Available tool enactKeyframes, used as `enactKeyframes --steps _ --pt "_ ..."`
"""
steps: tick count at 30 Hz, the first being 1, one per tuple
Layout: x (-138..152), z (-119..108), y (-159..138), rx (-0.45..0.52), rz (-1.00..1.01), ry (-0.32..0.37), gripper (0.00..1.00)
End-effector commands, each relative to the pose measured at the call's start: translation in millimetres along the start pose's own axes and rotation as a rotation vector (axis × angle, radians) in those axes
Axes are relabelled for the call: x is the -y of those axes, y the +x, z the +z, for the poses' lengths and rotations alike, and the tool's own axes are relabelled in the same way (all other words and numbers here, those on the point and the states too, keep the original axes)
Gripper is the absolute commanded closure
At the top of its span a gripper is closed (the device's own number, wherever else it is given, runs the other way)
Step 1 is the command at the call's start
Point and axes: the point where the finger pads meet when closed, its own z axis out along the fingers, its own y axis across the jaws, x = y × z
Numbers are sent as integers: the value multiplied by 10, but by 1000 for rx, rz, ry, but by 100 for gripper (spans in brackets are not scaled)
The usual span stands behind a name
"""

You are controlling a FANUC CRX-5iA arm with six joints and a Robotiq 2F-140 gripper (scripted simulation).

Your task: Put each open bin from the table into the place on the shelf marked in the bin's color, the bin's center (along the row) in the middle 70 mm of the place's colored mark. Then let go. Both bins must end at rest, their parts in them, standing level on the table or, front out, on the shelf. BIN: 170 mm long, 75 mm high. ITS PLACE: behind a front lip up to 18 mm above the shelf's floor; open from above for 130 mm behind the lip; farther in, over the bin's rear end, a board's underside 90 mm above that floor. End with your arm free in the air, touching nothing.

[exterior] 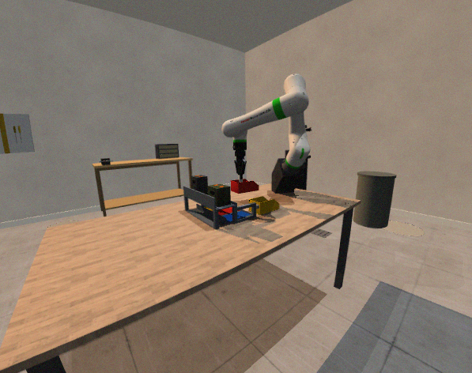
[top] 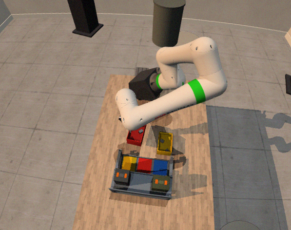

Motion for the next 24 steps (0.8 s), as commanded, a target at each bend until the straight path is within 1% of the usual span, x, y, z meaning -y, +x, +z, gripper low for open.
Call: enactKeyframes --steps 1,14,16,24 --pt "-79 -4 -5 0 -9 1 100" --pt "-531 -5 -16 0 -62 1 100" --pt "-531 -5 -16 0 -62 1 100" --pt "-730 -5 -21 0 -85 1 100"
